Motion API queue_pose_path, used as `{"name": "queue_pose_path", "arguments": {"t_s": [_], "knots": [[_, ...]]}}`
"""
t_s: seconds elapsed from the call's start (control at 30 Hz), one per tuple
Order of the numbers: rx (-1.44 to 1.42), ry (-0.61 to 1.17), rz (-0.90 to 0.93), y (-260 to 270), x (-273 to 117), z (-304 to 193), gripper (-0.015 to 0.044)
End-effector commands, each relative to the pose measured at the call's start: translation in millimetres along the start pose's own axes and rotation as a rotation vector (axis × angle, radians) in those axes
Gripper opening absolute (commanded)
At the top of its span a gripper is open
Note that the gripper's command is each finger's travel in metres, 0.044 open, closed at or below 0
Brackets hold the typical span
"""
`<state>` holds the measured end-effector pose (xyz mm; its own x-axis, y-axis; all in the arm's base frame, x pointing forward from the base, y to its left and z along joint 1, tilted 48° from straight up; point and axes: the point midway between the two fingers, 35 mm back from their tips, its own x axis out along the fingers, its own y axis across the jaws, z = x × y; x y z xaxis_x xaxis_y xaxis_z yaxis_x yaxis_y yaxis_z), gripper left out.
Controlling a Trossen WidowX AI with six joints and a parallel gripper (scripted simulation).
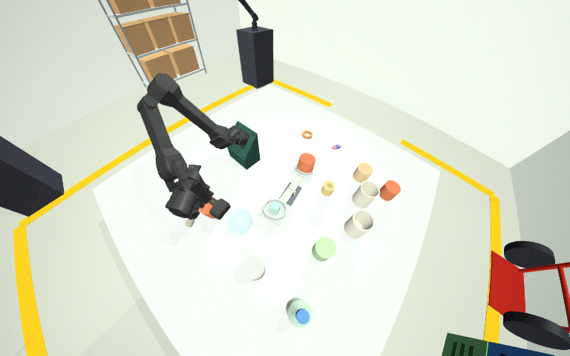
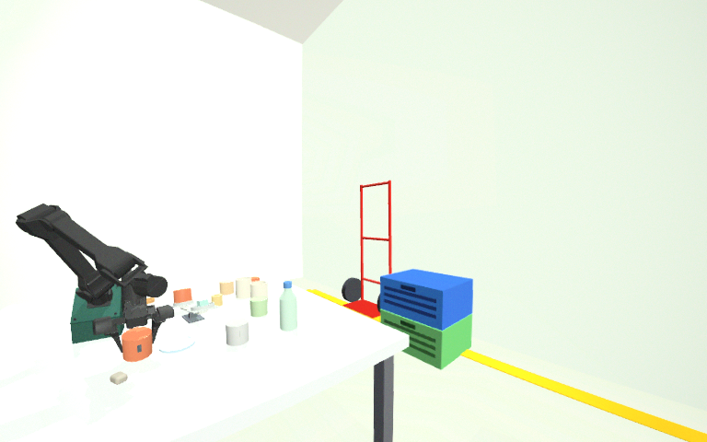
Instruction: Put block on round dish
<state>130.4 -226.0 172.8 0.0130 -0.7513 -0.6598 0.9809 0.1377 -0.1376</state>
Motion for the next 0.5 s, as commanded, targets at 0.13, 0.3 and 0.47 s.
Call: {"name": "queue_pose_path", "arguments": {"t_s": [0.13,0.3,0.47], "knots": [[-0.007,0.003,0.003,1,14,-1,0.0],[-0.002,0.0,0.0,0,12,0,0.0053],[-0.002,0.0,0.0,0,12,0,0.0184]]}}
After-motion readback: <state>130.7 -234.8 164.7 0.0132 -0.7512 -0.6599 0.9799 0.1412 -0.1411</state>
